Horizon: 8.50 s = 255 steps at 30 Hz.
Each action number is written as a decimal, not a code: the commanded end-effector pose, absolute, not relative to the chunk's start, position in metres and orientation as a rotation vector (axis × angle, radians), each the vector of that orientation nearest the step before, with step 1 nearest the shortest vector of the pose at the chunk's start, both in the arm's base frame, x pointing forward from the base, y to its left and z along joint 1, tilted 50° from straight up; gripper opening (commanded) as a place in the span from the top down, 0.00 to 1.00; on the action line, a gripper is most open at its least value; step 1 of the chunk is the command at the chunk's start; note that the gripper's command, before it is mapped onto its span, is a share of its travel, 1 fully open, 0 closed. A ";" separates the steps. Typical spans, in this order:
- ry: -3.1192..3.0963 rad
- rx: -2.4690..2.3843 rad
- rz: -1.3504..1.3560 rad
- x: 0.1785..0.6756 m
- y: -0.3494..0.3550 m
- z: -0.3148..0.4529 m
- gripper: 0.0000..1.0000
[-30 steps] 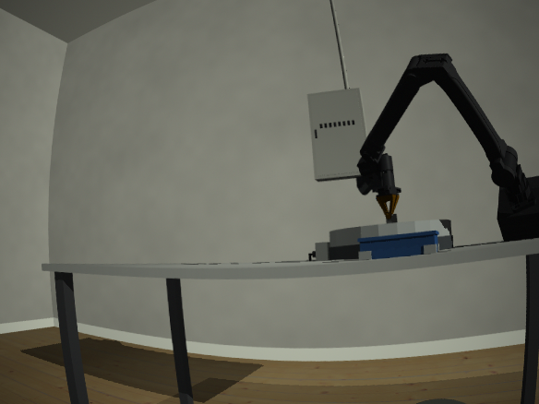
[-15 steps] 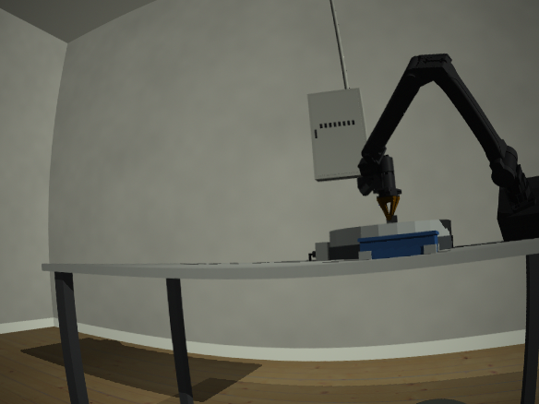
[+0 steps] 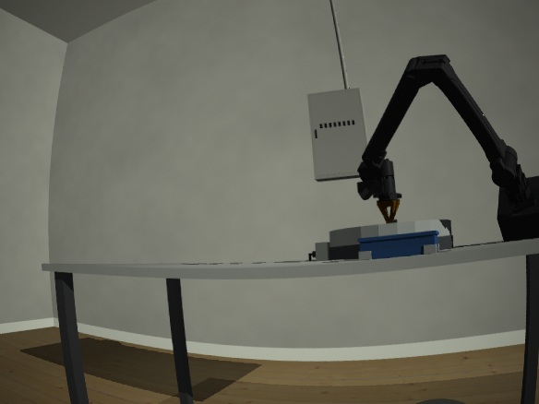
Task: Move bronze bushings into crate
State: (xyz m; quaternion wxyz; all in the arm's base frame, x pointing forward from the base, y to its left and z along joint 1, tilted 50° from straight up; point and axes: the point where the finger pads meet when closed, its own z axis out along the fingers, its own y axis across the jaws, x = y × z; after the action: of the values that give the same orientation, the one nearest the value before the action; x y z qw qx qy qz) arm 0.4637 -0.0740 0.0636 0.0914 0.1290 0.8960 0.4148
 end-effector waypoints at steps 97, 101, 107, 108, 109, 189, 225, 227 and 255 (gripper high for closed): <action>2.664 0.366 1.237 0.470 -0.054 0.062 1.00; 2.668 0.371 1.242 0.468 -0.052 0.060 1.00; 2.665 0.366 1.238 0.472 -0.054 0.063 1.00; 2.665 0.364 1.238 0.472 -0.054 0.063 1.00; 2.665 0.364 1.238 0.472 -0.054 0.063 1.00; 2.665 0.363 1.237 0.471 -0.052 0.062 0.84; 2.628 0.367 1.198 0.474 -0.081 0.084 0.84; 2.629 0.367 1.195 0.472 -0.088 0.090 0.84; 2.665 0.340 1.227 0.464 -0.084 0.085 0.84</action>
State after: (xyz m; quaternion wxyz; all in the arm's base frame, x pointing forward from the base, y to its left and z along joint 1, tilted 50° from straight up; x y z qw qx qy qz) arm 0.4547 -0.0881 0.0861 0.0892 0.1309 0.8952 0.4165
